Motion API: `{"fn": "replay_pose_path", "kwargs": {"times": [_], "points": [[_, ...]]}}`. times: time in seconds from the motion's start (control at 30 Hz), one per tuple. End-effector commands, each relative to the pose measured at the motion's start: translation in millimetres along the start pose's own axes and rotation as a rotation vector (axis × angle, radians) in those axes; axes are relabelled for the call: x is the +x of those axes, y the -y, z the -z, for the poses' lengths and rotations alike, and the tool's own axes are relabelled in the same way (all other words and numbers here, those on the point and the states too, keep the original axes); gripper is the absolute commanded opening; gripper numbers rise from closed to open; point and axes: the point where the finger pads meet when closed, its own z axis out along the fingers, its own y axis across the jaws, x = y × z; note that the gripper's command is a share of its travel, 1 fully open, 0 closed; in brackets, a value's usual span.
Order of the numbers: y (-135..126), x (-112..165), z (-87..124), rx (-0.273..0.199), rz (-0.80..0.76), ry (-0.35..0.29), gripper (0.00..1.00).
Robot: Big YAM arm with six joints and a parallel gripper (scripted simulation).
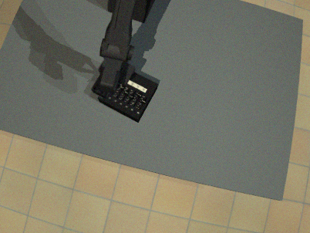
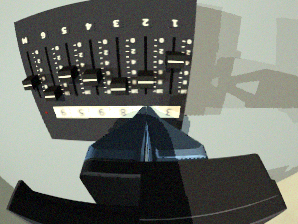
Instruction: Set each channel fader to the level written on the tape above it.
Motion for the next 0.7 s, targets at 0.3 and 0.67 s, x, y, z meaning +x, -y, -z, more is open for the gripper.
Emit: {"fn": "replay_pose_path", "kwargs": {"times": [0.3, 0.67], "points": [[-11.8, -22.9, 16.8, -0.016, 0.007, 0.054, 0.0], [-12.4, -24.2, 17.3, -0.016, 0.007, 0.055, 0.0]]}}
